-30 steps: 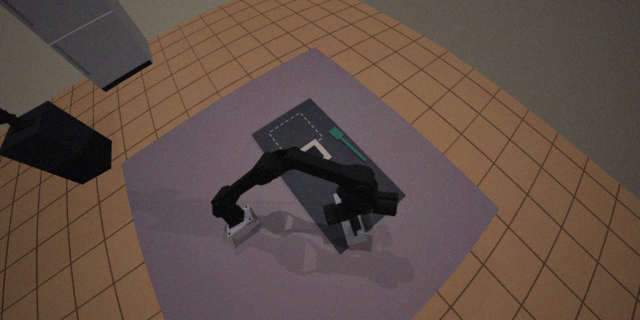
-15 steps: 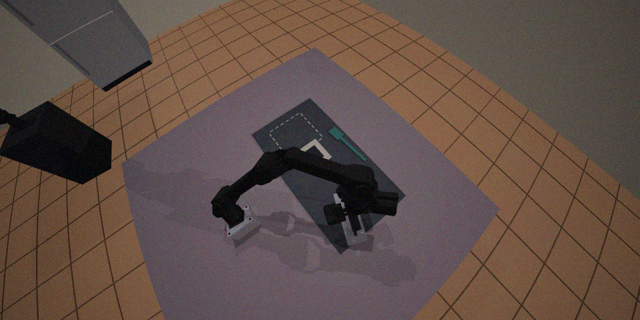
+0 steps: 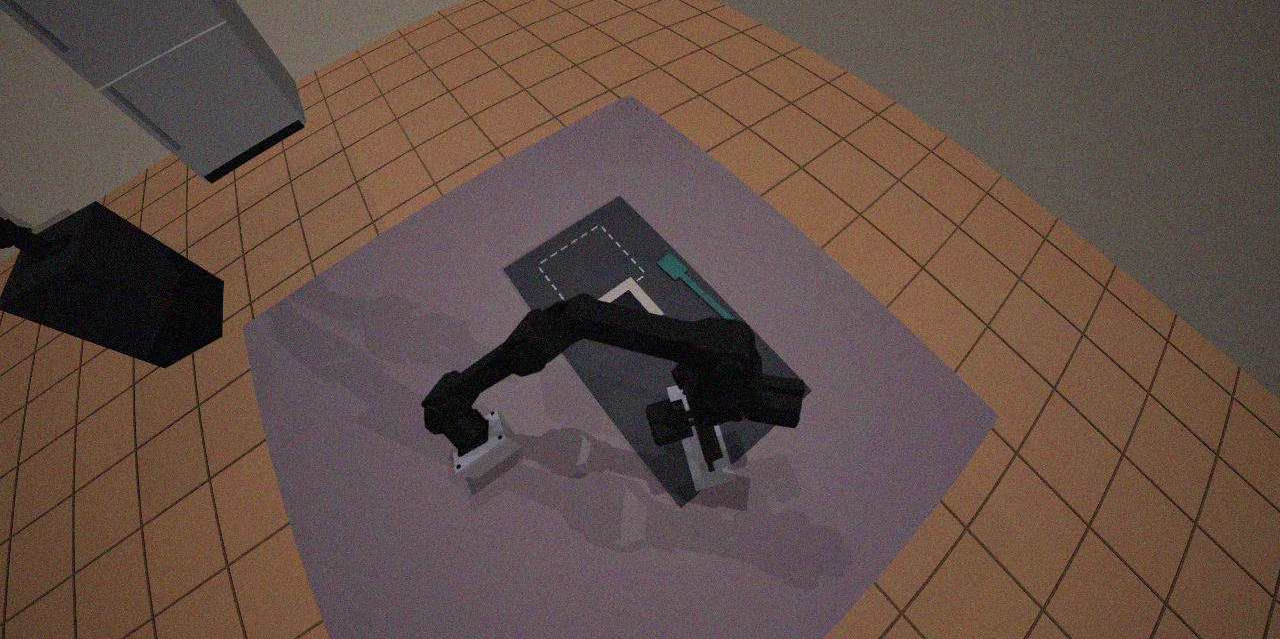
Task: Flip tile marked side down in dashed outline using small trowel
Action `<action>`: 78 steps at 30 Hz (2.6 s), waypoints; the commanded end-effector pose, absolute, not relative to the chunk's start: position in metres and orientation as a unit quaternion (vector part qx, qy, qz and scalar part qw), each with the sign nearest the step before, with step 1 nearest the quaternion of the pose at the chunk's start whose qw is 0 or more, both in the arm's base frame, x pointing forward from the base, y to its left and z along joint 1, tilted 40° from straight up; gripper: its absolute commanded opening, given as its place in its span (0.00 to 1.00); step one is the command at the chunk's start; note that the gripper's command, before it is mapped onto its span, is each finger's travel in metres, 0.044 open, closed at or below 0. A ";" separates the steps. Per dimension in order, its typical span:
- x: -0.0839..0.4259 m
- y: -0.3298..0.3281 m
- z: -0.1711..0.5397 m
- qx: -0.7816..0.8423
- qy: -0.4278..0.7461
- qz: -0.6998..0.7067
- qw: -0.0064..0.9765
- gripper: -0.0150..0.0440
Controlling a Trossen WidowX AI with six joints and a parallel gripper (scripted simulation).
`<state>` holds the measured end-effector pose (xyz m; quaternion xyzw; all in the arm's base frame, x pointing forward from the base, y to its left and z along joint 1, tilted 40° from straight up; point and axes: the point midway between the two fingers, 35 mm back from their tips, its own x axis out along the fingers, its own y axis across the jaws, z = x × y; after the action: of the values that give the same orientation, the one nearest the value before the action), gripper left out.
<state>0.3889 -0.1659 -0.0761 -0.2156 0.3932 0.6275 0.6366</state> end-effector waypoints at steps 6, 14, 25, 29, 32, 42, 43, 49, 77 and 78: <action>0.388 -0.179 -0.062 -0.218 0.394 0.621 0.642 0.76; 0.389 -0.182 -0.066 -0.180 0.437 0.576 0.667 0.76; 0.393 -0.186 -0.076 -0.074 0.523 0.454 0.717 0.76; 0.393 -0.187 -0.079 -0.034 0.546 0.408 0.731 0.76; 0.394 -0.188 -0.081 -0.004 0.559 0.374 0.740 0.76; 0.394 -0.190 -0.088 0.104 0.589 0.254 0.760 0.76; 0.394 -0.190 -0.088 0.116 0.591 0.242 0.761 0.76; 0.394 -0.191 -0.091 0.187 0.595 0.167 0.764 0.76; 0.378 -0.179 -0.089 0.523 0.501 -0.124 0.678 0.76; 0.377 -0.178 -0.089 0.535 0.495 -0.132 0.672 0.76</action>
<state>0.3799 -0.1803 -0.0923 0.4943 0.5164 -0.1051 0.6913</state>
